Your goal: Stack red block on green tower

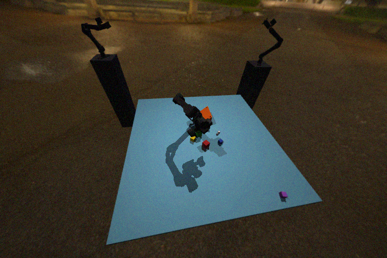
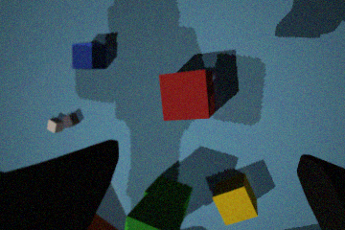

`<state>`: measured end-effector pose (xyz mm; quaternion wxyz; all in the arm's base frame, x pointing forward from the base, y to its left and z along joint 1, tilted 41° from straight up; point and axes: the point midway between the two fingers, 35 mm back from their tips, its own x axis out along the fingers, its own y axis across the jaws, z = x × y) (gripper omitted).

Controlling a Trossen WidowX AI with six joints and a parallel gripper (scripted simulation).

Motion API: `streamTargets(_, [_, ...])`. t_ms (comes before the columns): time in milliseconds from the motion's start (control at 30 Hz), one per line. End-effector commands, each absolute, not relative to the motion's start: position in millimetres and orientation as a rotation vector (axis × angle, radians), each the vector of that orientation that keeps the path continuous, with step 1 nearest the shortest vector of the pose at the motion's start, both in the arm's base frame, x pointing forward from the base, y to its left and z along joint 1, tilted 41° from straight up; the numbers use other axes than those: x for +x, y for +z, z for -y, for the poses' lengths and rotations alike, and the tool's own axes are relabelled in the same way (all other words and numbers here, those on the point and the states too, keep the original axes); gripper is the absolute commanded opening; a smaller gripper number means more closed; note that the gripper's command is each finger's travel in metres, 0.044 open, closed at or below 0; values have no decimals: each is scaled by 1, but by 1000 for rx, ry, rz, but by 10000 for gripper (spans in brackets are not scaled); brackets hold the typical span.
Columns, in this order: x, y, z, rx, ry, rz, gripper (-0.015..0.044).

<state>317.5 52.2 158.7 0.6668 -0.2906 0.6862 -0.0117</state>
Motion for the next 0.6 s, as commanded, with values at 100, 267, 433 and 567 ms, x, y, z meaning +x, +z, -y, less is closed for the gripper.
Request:
streamTargets(100, [317,115,-68,-919,-91,-1618,440])
streamTargets(267, [317,103,-73,-1003,-109,-1627,440])
streamTargets(433, [317,98,-78,-1002,-109,-1627,440])
streamTargets(567, [319,87,-68,-1002,-109,-1626,440])
